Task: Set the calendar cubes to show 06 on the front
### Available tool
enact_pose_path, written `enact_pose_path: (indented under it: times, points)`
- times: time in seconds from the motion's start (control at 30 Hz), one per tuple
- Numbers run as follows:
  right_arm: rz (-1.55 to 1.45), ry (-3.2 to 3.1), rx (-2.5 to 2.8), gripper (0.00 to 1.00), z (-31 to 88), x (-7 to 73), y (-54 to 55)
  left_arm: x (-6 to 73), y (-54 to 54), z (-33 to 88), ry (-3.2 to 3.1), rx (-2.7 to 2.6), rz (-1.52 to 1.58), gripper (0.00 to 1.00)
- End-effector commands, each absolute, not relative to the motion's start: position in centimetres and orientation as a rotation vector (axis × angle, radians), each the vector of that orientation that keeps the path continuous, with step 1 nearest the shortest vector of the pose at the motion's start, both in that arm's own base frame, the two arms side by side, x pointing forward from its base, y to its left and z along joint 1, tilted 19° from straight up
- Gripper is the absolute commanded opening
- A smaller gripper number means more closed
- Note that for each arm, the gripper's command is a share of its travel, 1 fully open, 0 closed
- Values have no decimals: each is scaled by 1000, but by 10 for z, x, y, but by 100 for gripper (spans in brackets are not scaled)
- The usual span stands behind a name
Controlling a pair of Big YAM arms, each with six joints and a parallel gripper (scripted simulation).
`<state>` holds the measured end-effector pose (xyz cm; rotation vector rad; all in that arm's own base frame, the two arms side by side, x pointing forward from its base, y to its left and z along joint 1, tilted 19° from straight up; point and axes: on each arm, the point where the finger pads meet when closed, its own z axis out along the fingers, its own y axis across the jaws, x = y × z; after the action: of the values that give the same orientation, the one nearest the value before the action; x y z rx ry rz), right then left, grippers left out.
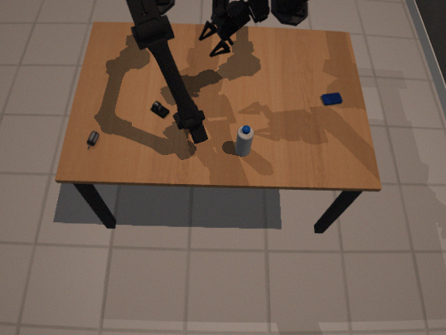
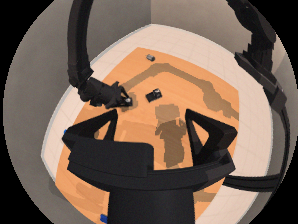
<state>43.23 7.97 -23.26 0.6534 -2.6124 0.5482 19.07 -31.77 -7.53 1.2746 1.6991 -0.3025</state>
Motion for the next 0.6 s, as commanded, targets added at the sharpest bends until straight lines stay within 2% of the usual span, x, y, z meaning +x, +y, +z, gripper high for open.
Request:
enact_pose_path:
  times: [0.0, 0.13, 0.57]
  points:
    - [555, -2663, 674, 25, -214, 452, 97, 193, -318, -70, 1695, 1252, -312, 100]
    - [547, -2645, 655, 25, -247, 452, 77, 193, -318, -70, 1695, 1252, -312, 100]
    - [604, -2733, 549, 25, -239, 467, 96, 193, -318, -70, 1695, 1252, -312, 100]
